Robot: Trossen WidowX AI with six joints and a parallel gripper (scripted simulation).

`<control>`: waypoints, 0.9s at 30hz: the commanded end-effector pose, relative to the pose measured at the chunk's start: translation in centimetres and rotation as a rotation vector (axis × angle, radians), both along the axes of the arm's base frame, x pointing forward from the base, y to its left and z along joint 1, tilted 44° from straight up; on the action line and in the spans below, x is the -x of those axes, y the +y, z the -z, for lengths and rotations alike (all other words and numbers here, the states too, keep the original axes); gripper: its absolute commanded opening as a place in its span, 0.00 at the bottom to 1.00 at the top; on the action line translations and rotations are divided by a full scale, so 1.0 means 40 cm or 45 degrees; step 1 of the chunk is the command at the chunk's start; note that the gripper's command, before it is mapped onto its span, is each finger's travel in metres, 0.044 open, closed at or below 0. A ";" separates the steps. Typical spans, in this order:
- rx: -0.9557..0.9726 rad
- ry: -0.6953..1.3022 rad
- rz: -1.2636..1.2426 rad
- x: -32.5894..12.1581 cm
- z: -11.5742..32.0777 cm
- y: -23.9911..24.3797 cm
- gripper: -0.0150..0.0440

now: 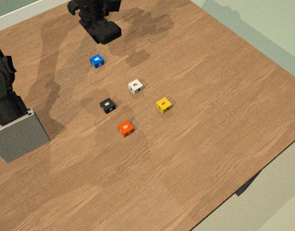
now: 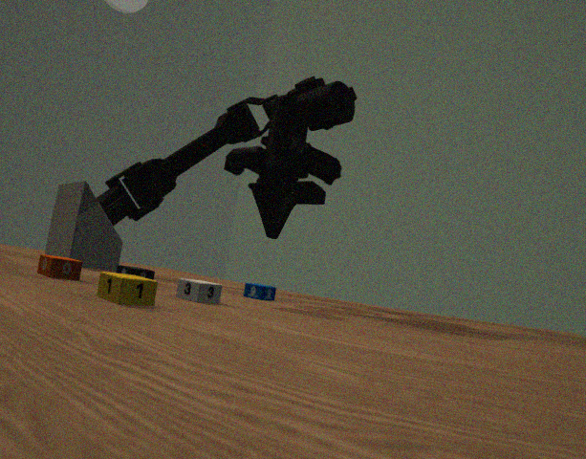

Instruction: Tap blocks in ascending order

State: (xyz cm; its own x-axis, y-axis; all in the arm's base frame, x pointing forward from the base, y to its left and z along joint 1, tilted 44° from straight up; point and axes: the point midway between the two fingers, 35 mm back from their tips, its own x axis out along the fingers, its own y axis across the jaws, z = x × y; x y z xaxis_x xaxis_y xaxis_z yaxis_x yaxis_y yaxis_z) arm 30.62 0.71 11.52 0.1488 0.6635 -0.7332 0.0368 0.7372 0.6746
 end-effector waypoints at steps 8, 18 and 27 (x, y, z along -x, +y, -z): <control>-0.022 0.020 -0.010 0.003 0.073 0.087 0.29; -0.023 0.020 -0.010 -0.003 0.102 0.114 0.29; -0.024 0.020 -0.010 -0.006 0.122 0.134 0.29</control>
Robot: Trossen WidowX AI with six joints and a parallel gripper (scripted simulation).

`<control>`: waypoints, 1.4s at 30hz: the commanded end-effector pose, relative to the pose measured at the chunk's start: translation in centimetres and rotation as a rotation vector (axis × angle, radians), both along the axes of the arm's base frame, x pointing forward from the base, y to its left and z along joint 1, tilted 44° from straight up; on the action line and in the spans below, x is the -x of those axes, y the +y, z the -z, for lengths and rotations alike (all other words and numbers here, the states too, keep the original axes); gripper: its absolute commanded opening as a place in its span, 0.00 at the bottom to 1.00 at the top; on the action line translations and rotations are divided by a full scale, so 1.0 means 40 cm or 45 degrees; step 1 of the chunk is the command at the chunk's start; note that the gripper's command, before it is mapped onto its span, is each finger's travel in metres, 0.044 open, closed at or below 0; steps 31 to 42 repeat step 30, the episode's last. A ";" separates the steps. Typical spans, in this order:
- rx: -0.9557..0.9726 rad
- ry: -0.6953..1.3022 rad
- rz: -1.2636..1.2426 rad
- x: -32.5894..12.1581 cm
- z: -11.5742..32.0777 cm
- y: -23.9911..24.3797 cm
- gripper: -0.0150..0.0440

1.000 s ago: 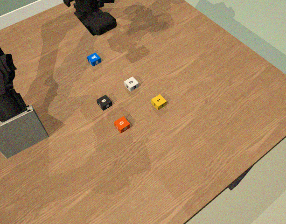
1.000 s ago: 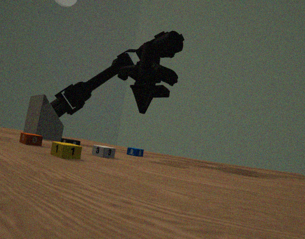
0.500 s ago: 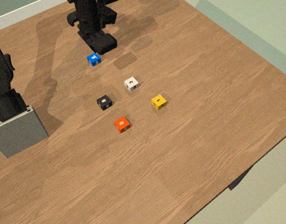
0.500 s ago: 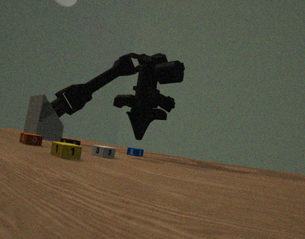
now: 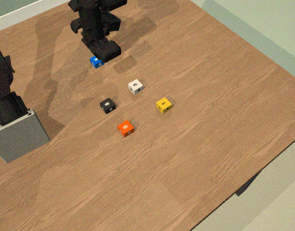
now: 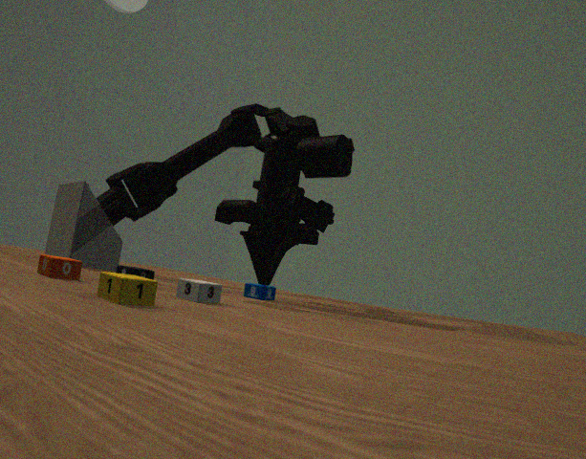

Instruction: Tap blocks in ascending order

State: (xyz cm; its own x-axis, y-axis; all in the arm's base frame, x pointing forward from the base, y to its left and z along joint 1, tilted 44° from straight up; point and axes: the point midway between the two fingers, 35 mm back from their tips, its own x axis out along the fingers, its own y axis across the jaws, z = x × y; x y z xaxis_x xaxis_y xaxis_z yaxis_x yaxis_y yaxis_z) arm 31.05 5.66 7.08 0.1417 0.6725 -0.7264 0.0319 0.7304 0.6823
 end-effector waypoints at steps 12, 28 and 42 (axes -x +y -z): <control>-0.009 0.018 0.000 0.015 -0.042 -0.041 0.29; -0.011 0.022 0.000 0.177 -0.345 0.016 0.91; -0.011 0.022 0.000 0.177 -0.345 0.016 0.93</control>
